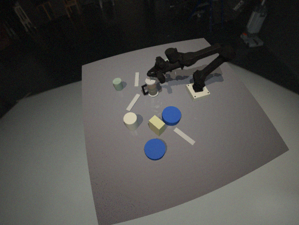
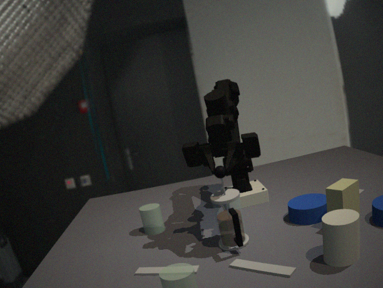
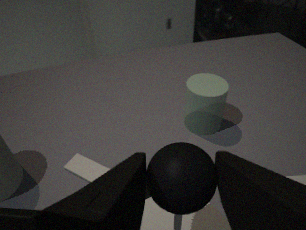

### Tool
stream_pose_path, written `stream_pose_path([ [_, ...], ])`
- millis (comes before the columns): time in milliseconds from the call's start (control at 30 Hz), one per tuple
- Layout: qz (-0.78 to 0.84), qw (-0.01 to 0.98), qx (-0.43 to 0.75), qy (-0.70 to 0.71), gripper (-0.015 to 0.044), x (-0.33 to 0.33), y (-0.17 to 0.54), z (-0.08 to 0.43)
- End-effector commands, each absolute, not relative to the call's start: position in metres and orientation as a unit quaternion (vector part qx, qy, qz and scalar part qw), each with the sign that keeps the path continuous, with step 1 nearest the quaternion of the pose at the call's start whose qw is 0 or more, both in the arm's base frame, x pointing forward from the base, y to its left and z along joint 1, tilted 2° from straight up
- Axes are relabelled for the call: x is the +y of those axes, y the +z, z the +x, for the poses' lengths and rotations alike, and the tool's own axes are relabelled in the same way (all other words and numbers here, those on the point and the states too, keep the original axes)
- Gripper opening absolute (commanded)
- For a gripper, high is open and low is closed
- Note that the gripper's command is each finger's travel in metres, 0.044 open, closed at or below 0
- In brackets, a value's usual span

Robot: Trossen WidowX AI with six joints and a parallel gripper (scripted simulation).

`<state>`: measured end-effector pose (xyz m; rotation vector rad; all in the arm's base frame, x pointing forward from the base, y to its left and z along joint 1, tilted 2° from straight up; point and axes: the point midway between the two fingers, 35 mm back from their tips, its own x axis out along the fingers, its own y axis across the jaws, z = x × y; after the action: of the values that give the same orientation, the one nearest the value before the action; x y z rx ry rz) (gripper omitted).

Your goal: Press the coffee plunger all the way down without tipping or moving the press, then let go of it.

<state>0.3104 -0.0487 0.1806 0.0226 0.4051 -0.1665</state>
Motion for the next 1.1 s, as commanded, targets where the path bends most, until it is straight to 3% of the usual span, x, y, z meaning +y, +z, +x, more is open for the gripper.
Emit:
stream_pose_path([
  [0,0.012,0.968,0.238,-0.08,0.0119,-0.049,0.15,0.309],
  [1067,0.012,0.968,0.238,-0.081,0.0119,-0.051,0.153,0.32],
])
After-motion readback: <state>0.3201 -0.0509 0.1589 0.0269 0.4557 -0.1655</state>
